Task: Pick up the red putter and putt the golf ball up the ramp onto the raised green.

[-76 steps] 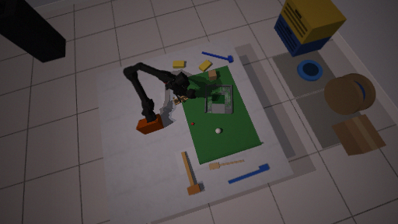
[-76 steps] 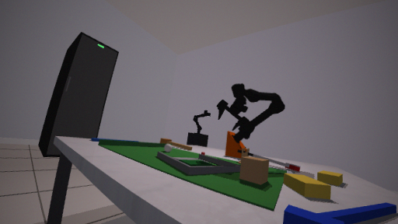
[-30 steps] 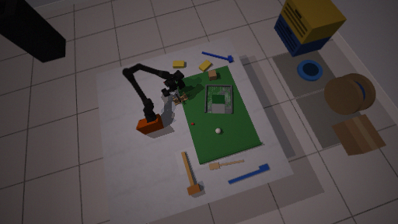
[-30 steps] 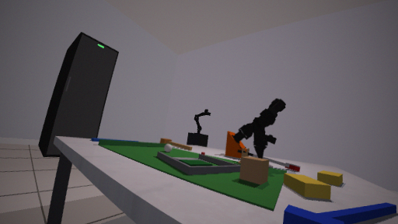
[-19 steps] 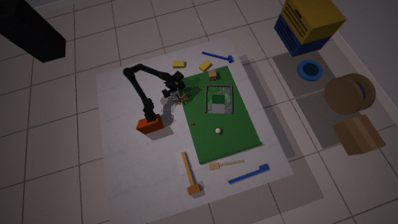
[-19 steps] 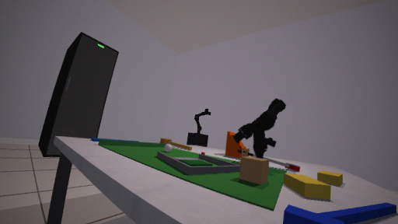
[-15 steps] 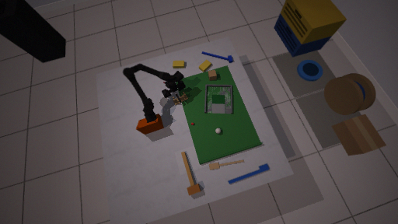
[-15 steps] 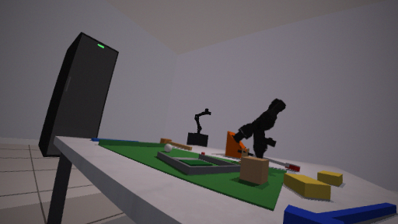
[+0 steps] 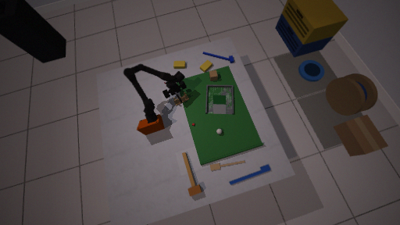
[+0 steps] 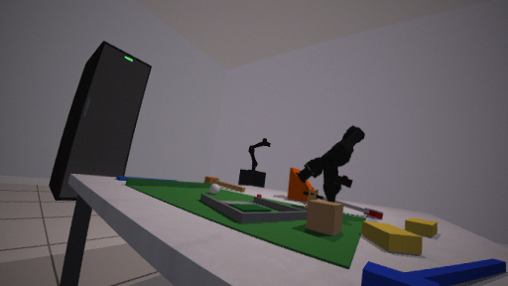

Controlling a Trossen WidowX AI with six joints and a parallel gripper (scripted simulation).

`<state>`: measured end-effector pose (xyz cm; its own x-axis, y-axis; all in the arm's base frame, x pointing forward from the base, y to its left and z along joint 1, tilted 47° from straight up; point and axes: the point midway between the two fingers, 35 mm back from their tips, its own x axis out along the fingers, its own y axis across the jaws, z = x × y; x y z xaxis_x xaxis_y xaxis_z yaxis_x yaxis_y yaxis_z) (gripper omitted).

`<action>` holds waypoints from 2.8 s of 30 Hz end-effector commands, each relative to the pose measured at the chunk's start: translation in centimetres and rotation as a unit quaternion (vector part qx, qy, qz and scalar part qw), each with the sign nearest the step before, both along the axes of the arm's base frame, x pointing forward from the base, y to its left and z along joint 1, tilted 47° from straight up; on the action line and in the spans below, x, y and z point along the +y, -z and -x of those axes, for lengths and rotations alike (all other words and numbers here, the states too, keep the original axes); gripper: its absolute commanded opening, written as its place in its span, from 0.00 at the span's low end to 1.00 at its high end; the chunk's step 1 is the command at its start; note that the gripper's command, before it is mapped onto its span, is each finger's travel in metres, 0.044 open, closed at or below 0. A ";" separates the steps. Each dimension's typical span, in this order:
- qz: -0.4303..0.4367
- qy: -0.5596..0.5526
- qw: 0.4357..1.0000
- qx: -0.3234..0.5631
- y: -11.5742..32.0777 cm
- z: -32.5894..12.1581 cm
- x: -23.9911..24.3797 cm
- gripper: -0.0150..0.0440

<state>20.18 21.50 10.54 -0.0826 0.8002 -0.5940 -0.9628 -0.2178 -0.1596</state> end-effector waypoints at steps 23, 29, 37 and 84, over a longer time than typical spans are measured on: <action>0.004 0.000 1.000 0.000 -6.4 -0.7 -7.1 0.25; 0.022 0.010 1.000 0.004 -5.6 -1.4 -7.3 0.25; 0.096 0.060 0.993 0.024 -3.3 -5.2 -9.8 0.25; 0.508 0.339 0.779 0.143 13.6 -18.6 -34.3 0.25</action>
